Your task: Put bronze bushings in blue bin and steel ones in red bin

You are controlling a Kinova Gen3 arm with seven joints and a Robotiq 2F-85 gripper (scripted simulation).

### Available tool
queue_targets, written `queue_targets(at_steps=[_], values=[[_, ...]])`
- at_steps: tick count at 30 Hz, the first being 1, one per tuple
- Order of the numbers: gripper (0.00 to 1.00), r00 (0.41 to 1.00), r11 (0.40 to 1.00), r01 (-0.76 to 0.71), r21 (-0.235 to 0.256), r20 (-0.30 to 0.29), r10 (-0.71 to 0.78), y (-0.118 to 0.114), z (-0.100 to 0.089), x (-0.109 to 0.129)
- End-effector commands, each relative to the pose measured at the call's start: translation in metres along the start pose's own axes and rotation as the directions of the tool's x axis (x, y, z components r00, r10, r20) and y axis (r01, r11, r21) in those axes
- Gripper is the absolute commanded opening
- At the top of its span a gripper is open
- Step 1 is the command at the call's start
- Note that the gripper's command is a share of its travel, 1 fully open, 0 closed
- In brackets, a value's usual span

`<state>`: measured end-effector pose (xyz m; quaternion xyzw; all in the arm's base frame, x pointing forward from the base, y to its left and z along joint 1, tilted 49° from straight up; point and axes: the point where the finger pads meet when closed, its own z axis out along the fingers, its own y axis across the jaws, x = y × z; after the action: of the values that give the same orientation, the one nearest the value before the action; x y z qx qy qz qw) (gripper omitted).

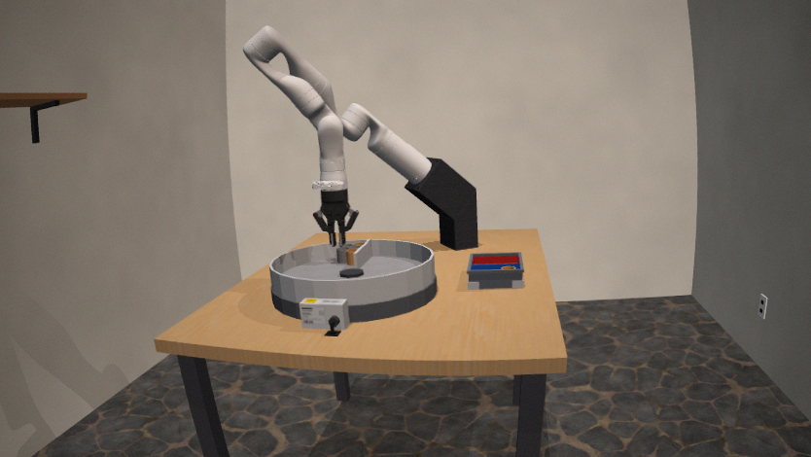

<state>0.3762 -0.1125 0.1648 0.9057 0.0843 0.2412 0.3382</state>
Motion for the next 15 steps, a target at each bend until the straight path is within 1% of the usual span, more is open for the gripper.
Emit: queue_targets(at_steps=[1,15], values=[[0.18,1.000,1.000,0.003,0.004,0.002,-0.003,-0.0014,0.0012,-0.0017],[0.18,1.000,1.000,0.002,0.003,0.002,-0.002,-0.0010,0.0010,-0.0015]])
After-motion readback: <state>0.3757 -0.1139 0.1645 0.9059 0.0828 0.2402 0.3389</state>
